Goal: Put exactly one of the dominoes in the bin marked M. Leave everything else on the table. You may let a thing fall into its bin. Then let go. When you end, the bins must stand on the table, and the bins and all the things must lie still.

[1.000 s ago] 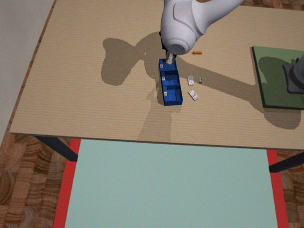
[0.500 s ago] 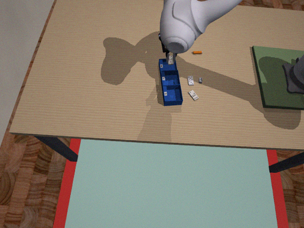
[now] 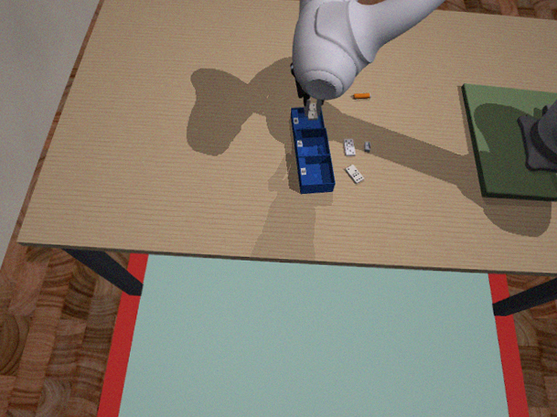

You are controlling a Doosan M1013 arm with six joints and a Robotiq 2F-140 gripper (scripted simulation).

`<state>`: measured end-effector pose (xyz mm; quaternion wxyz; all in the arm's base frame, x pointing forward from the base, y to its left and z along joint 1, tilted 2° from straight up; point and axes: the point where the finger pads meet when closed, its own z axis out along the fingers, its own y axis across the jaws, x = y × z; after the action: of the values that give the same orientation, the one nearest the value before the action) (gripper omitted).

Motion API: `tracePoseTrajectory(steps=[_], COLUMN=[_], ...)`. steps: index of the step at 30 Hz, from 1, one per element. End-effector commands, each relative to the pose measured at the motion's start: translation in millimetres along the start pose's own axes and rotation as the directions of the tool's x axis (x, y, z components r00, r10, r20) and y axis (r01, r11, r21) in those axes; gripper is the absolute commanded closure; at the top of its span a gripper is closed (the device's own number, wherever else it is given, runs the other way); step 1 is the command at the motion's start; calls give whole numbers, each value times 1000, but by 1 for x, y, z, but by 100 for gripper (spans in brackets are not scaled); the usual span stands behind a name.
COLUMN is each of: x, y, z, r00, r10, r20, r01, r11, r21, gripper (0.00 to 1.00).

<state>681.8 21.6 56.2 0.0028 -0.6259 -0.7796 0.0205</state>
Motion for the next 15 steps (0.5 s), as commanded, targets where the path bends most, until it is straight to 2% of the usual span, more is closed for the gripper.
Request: tracePoseTrajectory(steps=[1, 15], x=[0, 0], y=[0, 0], z=[4, 30], r00=[1000, 1000], r10=[0, 0], r20=[0, 0], r01=[0, 0], r11=[1000, 1000], r21=[0, 0], gripper=[87, 87])
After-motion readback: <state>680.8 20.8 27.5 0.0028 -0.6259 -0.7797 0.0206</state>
